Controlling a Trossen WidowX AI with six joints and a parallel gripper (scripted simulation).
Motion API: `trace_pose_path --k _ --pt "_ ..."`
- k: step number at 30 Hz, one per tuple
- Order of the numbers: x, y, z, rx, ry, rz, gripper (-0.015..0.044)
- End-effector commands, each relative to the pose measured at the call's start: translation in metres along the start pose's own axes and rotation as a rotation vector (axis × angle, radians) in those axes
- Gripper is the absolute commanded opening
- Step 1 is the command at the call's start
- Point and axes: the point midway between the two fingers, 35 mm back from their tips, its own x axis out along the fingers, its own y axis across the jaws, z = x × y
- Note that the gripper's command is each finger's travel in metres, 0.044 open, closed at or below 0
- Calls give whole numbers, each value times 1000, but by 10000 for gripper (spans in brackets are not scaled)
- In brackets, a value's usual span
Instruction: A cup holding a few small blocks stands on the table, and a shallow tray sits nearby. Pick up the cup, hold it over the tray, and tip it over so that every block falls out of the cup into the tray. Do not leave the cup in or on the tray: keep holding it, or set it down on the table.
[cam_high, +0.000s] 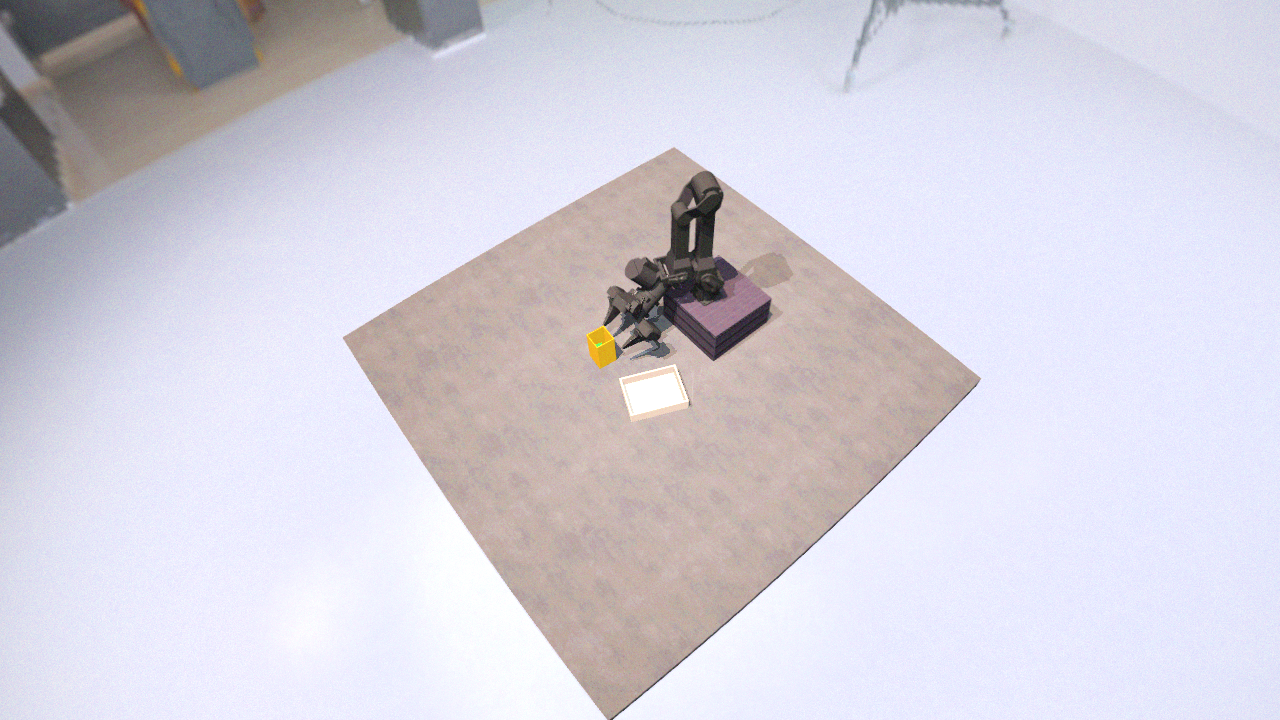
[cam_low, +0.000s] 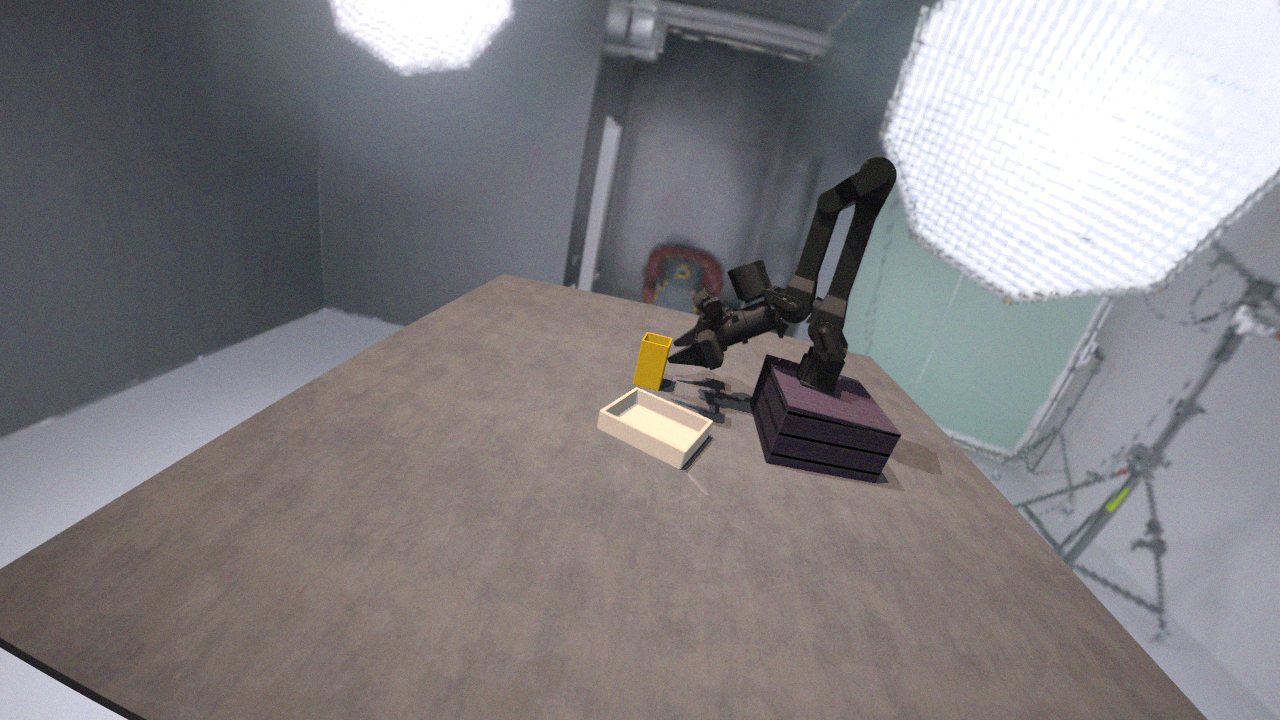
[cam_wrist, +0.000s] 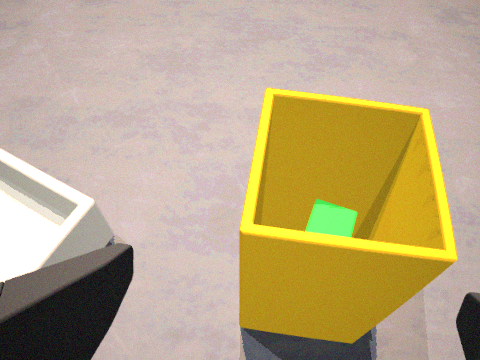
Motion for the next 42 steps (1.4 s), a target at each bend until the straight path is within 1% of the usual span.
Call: trace_pose_path --k 1,37,42 --pt "6 0 1 1 -9 -4 440" --pt "61 0 0 0 -18 -5 440" --pt "63 0 1 0 -18 -5 433"
